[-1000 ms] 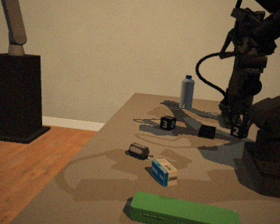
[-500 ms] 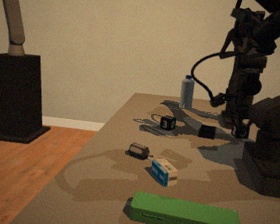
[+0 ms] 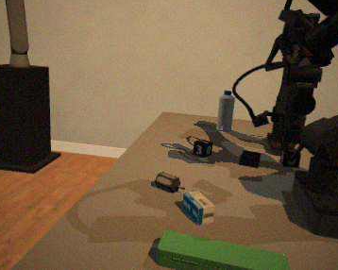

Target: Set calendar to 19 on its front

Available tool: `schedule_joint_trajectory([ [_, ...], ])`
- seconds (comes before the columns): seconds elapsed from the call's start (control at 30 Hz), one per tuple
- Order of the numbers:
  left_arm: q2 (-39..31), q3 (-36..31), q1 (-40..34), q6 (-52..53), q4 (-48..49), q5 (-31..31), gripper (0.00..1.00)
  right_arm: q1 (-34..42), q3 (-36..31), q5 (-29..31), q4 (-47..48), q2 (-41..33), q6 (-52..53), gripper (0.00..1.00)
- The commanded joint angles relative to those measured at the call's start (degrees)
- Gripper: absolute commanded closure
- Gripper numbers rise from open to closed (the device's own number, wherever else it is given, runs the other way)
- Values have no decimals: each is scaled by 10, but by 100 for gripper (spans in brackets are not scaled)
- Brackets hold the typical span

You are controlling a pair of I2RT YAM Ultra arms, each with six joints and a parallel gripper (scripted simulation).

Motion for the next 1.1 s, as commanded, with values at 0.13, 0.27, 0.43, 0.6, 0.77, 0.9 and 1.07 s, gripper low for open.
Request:
schedule_joint_trajectory([
  [0.13, -7, 0, -5, -1, -9, 12, 0, -5, 6, 6, 13, 12, 8, 60],
  [0.27, -7, 0, -5, -1, -9, 12, 0, -4, 4, 6, 12, 12, 9, 60],
  [0.43, -7, 0, -5, -1, -9, 12, 0, -1, -8, 6, 23, 15, 14, 60],
  [0.6, -7, 0, -5, -1, -9, 12, 0, 0, -11, 6, 28, 17, 14, 60],
  [0.77, -7, 0, -5, -1, -9, 12, 0, 2, -15, 6, 34, 19, 14, 60],
  [0.9, -7, 0, -5, -1, -9, 12, 0, 3, -18, 6, 40, 21, 15, 60],
  [1.07, -7, 0, -5, -1, -9, 12, 0, 4, -21, 6, 45, 23, 15, 60],
])
